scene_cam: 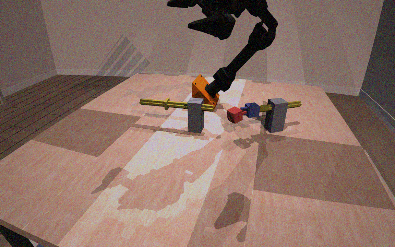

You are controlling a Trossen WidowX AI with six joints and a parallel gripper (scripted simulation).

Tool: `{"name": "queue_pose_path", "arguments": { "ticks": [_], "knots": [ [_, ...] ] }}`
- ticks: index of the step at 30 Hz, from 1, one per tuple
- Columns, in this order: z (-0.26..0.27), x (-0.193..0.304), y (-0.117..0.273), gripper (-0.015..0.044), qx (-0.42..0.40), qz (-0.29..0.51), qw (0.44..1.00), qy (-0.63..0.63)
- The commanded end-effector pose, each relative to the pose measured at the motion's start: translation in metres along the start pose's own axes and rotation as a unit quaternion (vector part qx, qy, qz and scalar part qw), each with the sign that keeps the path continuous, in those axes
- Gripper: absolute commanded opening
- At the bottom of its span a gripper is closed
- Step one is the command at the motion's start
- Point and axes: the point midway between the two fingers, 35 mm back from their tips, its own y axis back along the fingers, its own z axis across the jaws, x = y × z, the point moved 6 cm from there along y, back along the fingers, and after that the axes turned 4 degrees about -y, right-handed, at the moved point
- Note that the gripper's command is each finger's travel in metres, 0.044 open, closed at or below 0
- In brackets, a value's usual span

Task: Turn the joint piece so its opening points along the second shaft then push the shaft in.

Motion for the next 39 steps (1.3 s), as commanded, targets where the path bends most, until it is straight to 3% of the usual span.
{"name": "queue_pose_path", "arguments": {
  "ticks": [1,16,30,39],
  "knots": [
    [0.005,0.022,-0.005,0.044,-0.027,0.058,0.998,0.023],
    [0.026,0.1,-0.001,0.044,-0.152,0.266,0.949,0.079],
    [0.048,0.159,0.03,0.044,-0.292,0.425,0.854,0.07],
    [0.059,0.179,0.052,0.044,-0.364,0.487,0.793,0.037]
  ]
}}
